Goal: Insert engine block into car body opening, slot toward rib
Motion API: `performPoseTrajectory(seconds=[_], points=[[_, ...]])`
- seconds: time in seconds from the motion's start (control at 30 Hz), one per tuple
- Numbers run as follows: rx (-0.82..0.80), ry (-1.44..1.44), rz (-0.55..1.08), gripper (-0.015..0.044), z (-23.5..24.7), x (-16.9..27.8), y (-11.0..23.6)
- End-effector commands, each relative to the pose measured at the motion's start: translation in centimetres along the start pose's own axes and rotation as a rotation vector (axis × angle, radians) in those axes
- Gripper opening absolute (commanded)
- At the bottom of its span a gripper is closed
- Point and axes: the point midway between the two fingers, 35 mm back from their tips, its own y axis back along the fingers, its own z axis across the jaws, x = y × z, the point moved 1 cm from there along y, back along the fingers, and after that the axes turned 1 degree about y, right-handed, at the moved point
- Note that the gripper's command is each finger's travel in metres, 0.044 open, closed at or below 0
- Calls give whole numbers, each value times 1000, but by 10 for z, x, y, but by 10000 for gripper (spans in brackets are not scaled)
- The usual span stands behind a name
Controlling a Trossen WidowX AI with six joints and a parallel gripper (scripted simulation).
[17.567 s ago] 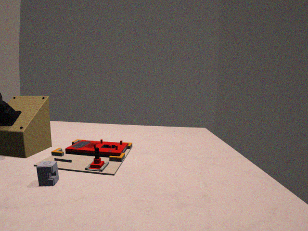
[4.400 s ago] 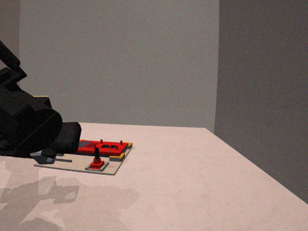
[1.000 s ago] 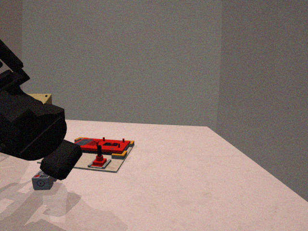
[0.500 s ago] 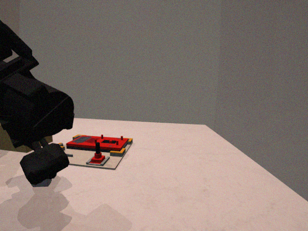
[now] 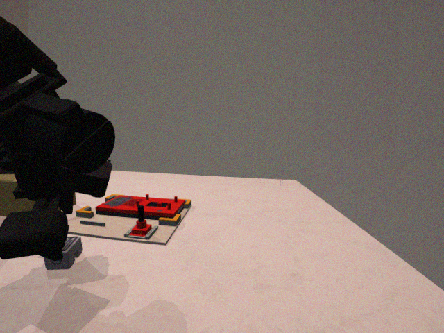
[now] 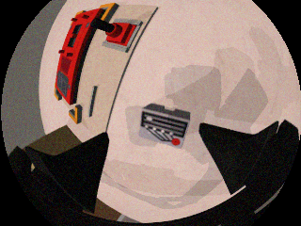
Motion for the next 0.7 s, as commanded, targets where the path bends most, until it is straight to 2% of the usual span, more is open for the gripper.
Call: performPoseTrajectory(seconds=[0.0,0.67], points=[[36,-132,1,440,1,0,2],[186,-788,-46,440,9,-1,5]])
